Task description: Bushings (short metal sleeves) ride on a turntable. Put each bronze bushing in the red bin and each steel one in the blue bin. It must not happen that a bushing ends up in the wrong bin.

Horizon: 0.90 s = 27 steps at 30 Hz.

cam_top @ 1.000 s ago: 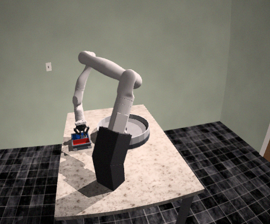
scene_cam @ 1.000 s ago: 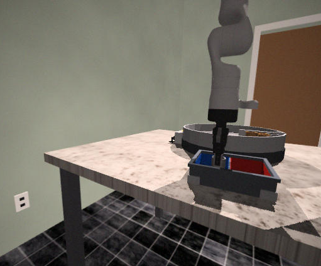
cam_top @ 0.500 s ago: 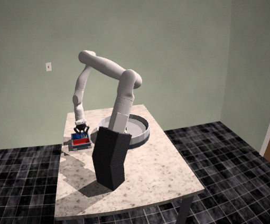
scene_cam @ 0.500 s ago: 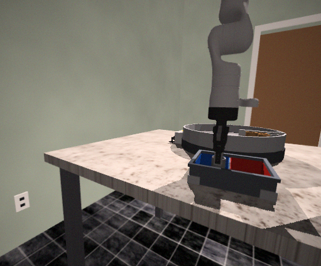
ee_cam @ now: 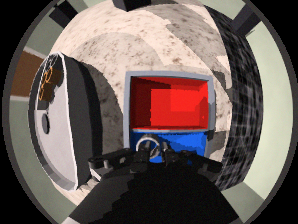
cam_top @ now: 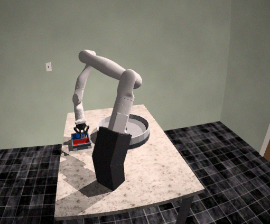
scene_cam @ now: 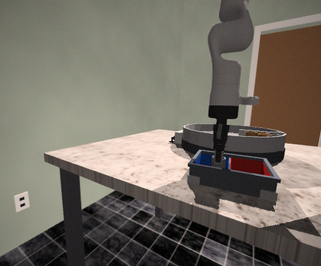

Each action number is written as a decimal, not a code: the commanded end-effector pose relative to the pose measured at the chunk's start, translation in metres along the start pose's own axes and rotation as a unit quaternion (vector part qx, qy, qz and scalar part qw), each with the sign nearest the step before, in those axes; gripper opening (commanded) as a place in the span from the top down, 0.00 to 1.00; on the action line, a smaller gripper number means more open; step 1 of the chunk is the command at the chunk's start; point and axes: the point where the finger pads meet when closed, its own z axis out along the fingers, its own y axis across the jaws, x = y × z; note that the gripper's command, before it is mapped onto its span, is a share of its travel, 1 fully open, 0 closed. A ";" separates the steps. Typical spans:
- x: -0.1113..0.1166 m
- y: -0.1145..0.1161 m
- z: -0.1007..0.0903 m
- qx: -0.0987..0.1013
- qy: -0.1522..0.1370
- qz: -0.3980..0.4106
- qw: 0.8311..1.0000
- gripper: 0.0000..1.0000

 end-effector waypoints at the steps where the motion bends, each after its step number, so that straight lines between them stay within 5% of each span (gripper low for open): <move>1: -0.001 0.001 -0.003 -0.001 -0.001 0.000 1.000 0.81; 27: -0.001 0.001 -0.009 -0.001 -0.001 0.000 1.000 0.81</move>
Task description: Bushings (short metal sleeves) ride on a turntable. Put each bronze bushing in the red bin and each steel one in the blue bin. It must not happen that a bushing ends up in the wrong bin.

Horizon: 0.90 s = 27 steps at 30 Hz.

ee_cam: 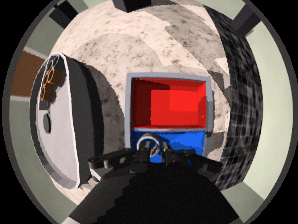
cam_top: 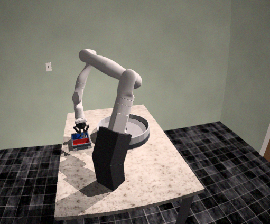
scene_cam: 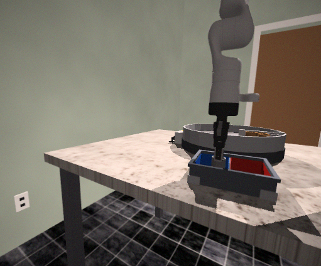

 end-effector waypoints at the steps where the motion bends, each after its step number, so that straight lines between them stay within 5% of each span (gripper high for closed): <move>1: -0.001 0.001 -0.001 -0.001 -0.001 0.000 1.000 0.81; 27: -0.001 0.001 -0.008 -0.001 -0.001 0.000 1.000 0.81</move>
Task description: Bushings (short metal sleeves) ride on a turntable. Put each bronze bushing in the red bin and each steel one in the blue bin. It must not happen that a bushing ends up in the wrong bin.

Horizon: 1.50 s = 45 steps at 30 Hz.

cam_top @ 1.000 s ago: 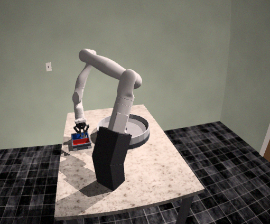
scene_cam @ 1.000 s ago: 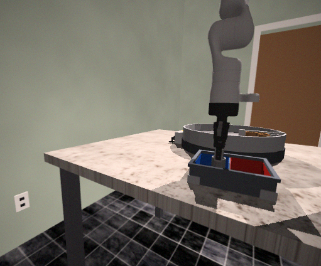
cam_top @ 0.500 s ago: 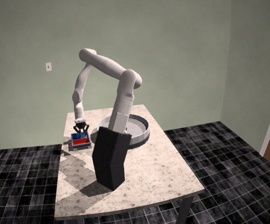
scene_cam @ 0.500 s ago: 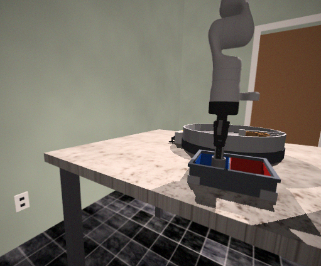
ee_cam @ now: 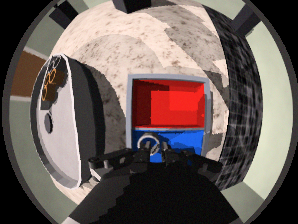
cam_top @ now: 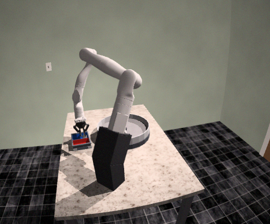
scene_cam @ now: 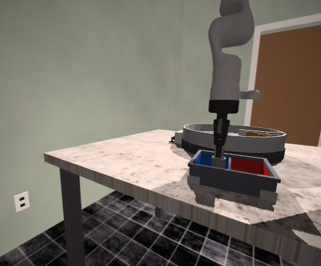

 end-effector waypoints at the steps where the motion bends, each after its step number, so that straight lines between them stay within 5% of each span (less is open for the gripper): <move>1: -0.001 0.001 -0.002 -0.001 -0.001 0.000 1.000 0.81; 18: -0.001 0.001 -0.007 -0.001 -0.001 0.000 1.000 0.81; 23: -0.001 0.001 -0.063 -0.001 -0.001 0.000 1.000 0.81; 26: -0.001 0.001 -0.063 -0.001 -0.001 0.000 1.000 0.81; 28: -0.001 0.001 -0.085 -0.001 -0.001 0.000 1.000 0.81; 30: -0.001 0.001 -0.085 -0.001 -0.001 0.000 1.000 0.81; 33: -0.001 0.001 -0.119 -0.001 -0.001 0.000 1.000 0.81; 45: 0.000 0.000 -0.118 0.000 0.000 0.000 1.000 0.81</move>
